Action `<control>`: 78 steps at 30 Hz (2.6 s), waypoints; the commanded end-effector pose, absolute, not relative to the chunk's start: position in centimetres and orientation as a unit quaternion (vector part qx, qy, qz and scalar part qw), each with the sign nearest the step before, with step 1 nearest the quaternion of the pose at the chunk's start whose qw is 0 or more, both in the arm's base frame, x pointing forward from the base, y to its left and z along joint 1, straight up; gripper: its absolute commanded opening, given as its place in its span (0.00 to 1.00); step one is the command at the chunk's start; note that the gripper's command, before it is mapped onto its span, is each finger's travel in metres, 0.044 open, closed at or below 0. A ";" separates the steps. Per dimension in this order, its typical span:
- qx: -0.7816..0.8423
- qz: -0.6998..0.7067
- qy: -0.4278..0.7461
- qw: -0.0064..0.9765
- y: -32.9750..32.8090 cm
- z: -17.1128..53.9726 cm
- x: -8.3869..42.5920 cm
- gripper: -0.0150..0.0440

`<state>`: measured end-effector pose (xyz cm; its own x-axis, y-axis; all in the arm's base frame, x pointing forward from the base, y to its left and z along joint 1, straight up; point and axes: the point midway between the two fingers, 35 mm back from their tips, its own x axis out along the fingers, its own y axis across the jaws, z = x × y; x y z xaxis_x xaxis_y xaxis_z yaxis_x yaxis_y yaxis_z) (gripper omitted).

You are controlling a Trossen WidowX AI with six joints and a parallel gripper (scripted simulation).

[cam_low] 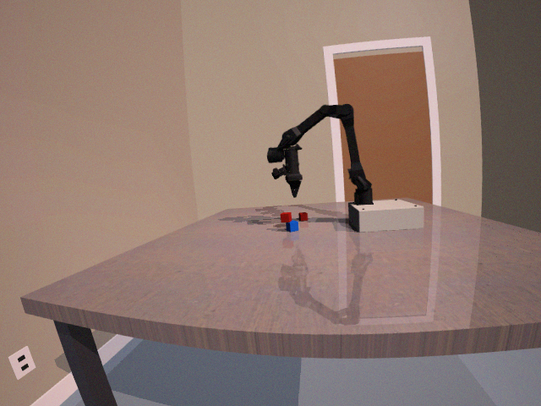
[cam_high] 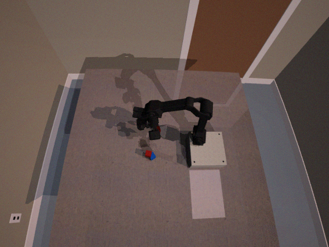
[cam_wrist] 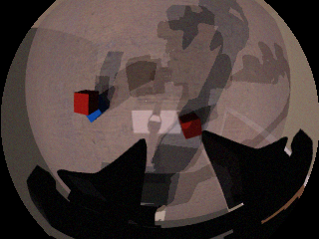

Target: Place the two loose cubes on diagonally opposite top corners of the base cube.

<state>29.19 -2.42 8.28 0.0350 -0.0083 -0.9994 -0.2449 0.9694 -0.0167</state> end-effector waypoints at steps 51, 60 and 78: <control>-0.146 0.136 0.684 0.702 -7.4 -1.5 26.9 0.70; -0.146 0.136 0.684 0.702 -7.4 -1.6 26.9 0.43; -0.146 0.135 0.684 0.702 -7.5 2.6 27.3 0.43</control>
<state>27.26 -7.47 1.55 0.0268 -0.0088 -0.9996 -0.3865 0.9221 -0.0185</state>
